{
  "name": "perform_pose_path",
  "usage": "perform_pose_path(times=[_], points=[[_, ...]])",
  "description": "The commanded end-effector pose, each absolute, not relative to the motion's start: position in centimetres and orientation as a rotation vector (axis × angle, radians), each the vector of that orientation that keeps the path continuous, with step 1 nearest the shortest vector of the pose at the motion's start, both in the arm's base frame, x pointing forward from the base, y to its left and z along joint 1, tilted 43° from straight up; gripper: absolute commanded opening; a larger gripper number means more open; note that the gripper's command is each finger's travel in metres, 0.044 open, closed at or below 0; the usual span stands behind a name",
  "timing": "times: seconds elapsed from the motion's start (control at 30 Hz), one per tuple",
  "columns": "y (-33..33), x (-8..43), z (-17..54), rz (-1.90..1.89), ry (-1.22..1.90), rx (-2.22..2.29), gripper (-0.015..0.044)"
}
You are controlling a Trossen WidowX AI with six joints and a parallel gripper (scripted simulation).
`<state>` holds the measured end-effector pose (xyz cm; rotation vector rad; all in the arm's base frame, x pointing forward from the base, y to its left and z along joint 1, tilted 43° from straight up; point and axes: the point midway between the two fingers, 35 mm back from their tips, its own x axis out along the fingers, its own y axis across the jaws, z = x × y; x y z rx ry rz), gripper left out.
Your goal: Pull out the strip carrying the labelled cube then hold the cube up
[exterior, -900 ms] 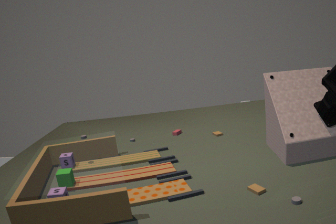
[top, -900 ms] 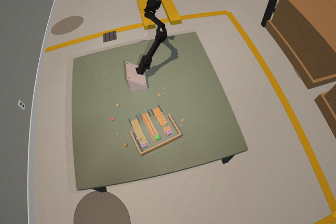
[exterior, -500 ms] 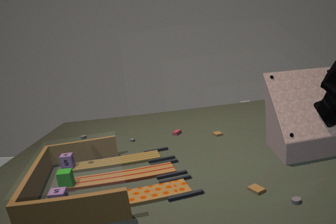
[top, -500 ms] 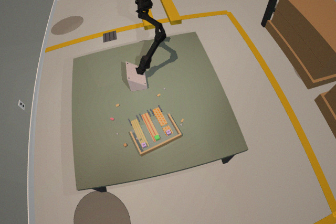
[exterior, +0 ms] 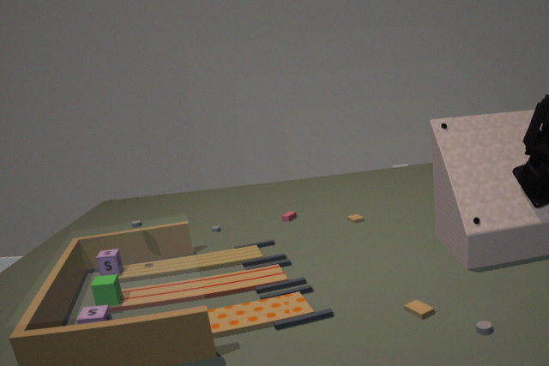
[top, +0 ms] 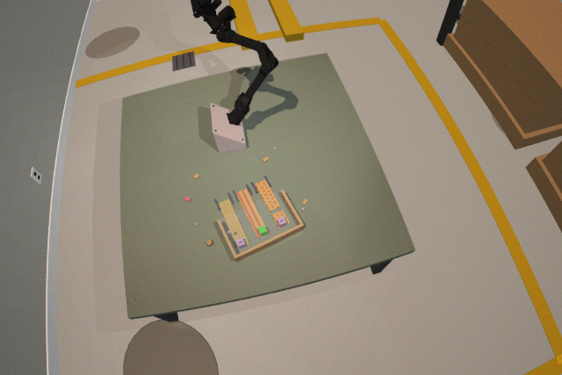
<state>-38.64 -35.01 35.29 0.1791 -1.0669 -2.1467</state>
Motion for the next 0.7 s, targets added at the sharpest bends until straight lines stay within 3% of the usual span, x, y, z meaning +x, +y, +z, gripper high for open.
perform_pose_path(times=[0.0, 0.33, 0.67], points=[[-38.8, -33.8, 33.4, -2.047, -0.95, 0.304, 0.04], [-46.0, -18.4, 27.9, -1.722, -0.593, 0.546, 0.04], [-46.5, -1.4, 22.6, -1.321, -0.256, 0.687, 0.04]])
